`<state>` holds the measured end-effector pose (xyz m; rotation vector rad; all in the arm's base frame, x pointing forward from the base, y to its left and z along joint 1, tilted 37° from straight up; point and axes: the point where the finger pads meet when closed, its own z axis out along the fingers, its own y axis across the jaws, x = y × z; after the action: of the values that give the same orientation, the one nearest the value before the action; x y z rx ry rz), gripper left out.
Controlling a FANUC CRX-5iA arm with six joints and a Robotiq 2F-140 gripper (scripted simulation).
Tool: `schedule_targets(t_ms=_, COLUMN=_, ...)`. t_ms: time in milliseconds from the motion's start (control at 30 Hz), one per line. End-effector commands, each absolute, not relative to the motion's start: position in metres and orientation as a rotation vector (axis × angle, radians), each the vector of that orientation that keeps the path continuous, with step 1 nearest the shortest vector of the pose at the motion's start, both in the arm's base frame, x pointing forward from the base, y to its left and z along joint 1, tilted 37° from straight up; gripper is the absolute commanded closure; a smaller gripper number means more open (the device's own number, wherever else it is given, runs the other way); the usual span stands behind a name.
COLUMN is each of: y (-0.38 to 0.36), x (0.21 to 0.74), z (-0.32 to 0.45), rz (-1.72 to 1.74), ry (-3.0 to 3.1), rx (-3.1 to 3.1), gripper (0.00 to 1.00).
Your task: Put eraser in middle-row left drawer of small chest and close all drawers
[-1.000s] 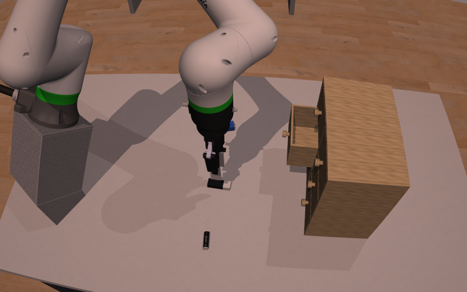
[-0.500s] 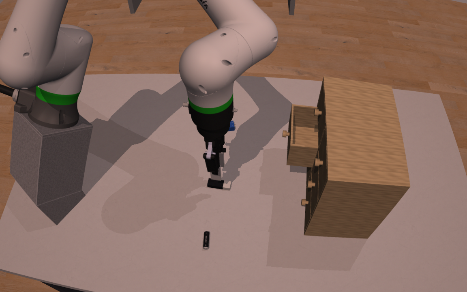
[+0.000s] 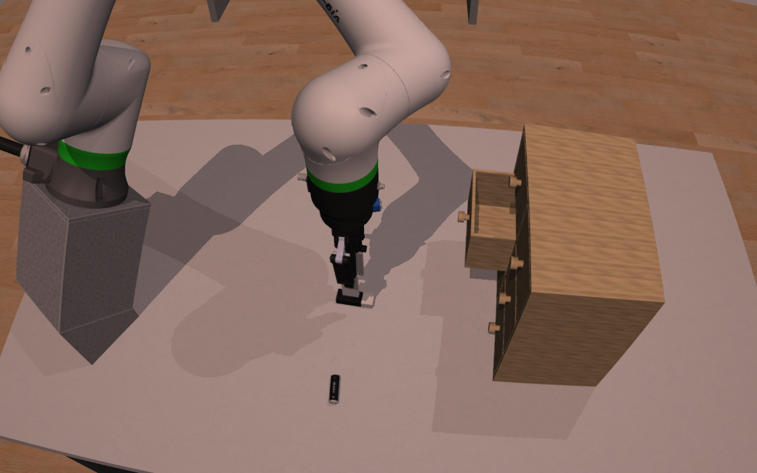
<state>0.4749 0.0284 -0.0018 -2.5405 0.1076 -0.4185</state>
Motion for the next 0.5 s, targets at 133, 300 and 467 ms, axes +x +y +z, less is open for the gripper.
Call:
schedule_targets(t_ms=133, y=0.039, x=0.482, z=-0.019, rz=-0.419, ry=0.108, rx=-2.540, gripper=0.77)
schedule_targets(t_ms=300, y=0.043, x=0.484, z=-0.024, rz=-0.419, ry=0.108, rx=-2.540, gripper=0.77)
schedule_targets(t_ms=467, y=0.046, x=0.486, z=-0.029, rz=-0.419, ry=0.108, rx=-2.540, gripper=0.77)
